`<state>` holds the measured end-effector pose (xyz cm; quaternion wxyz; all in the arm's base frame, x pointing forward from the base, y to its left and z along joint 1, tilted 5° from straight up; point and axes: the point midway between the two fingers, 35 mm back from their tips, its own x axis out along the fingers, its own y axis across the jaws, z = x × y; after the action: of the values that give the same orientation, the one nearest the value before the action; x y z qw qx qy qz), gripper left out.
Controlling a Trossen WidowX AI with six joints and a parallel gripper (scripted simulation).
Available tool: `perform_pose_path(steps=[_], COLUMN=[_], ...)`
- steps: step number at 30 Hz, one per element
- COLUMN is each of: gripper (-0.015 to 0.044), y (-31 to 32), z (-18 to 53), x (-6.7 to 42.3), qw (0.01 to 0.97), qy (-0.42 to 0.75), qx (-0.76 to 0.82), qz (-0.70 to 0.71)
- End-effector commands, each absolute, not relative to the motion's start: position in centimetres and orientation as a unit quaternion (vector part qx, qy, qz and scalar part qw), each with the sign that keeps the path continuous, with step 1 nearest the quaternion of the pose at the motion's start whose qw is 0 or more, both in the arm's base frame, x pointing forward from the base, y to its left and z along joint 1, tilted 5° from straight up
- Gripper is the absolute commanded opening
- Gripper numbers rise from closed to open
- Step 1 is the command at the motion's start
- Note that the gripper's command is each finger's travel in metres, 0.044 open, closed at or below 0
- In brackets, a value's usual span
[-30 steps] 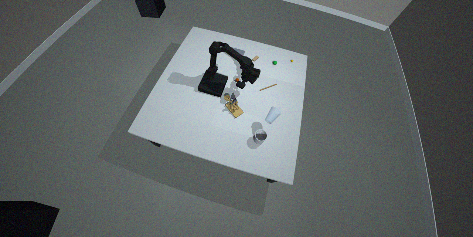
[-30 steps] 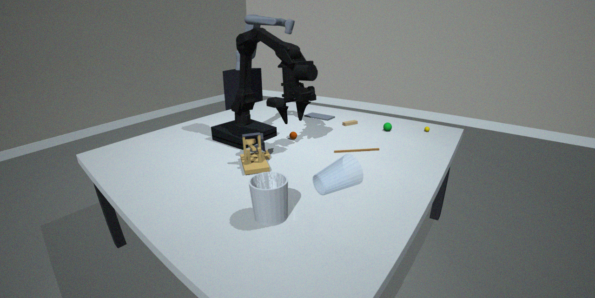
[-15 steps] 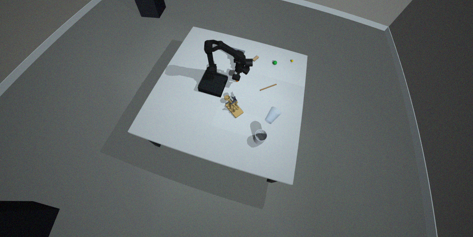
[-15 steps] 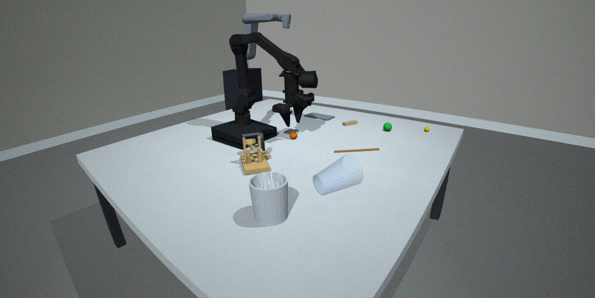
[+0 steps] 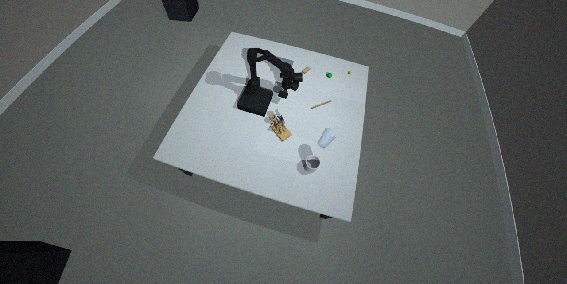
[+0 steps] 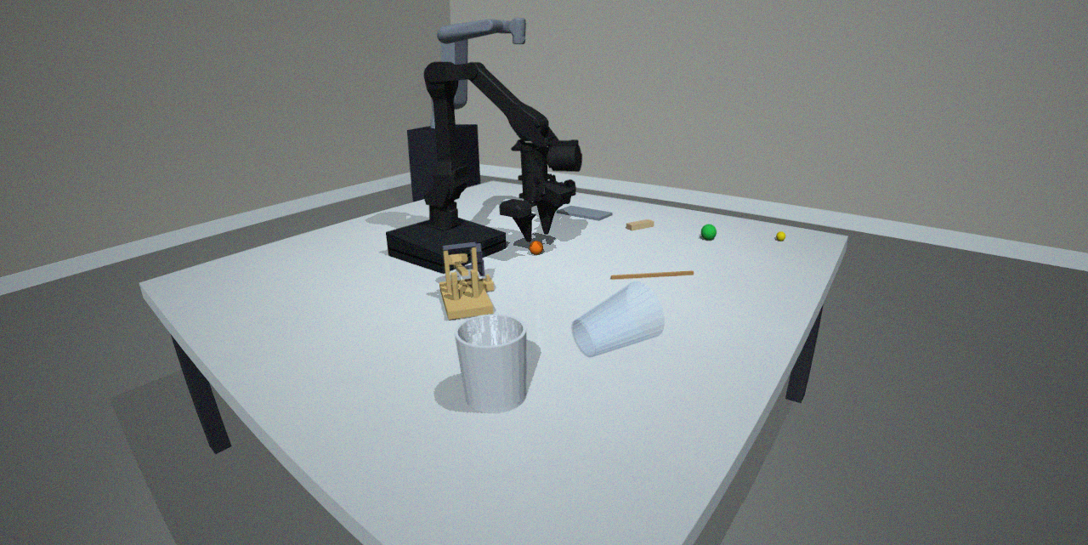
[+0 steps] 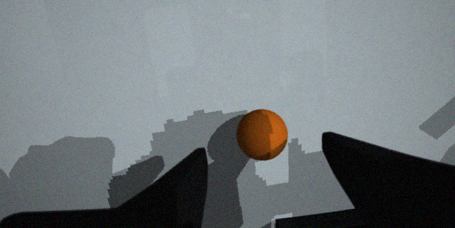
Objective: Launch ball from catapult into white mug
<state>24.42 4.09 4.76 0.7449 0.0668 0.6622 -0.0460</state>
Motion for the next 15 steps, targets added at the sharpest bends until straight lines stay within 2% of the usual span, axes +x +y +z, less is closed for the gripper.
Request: perform_pose_path(steps=[1, 15], gripper=[0.0300, 0.0300], y=[4.0, 4.0], z=[3.9, 1.7], x=[24.2, 24.4], qw=[0.741, 0.741], qy=[0.667, 0.667], qx=[0.066, 0.066], qz=[-0.050, -0.050])
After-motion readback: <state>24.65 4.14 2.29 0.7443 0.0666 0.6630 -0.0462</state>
